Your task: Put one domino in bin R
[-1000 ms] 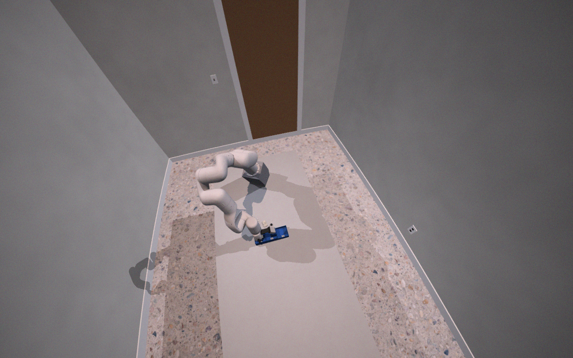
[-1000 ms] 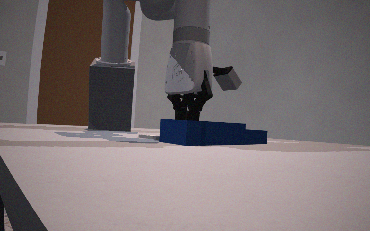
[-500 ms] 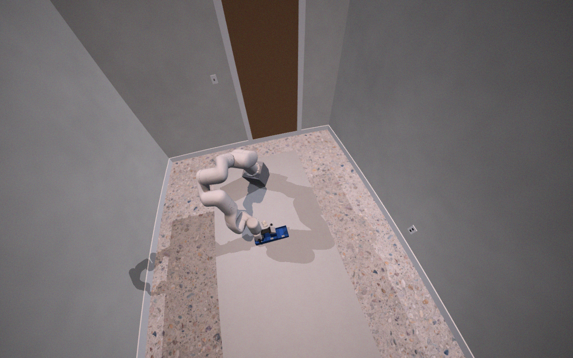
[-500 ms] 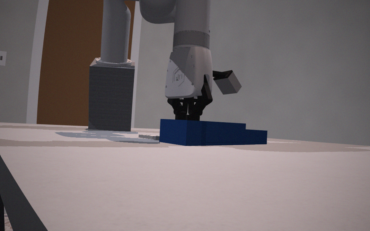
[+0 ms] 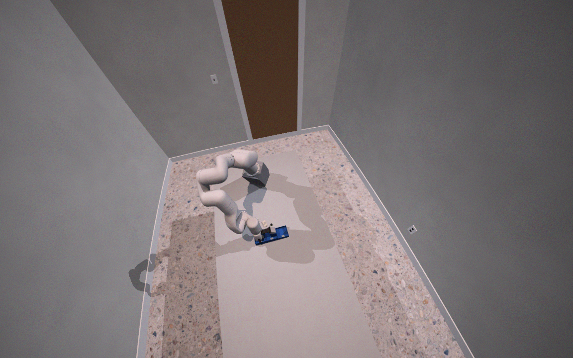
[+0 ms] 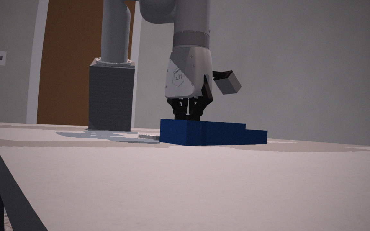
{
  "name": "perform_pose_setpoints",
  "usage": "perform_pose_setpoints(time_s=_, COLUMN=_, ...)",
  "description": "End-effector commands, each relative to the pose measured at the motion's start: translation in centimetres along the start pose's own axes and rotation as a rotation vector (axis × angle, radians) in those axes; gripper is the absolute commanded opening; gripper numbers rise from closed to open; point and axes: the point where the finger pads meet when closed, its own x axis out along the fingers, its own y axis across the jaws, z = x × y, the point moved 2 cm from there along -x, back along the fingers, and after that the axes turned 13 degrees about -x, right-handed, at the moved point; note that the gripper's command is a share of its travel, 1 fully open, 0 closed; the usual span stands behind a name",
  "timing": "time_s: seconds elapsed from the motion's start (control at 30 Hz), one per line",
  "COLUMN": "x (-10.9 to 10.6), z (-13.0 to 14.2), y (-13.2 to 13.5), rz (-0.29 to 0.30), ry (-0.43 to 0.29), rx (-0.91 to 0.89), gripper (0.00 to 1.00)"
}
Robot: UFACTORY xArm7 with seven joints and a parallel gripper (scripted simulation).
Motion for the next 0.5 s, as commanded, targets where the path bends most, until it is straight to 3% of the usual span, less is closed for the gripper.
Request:
perform_pose_setpoints(time_s=0.0, x=-0.1, z=0.0, y=0.1, rz=0.003, ry=-0.001, rx=0.000, gripper=0.31)
perform_pose_setpoints(time_s=0.47, x=-1.2, z=0.0, y=0.1, rz=0.003, ry=-0.001, rx=0.000, gripper=0.31)
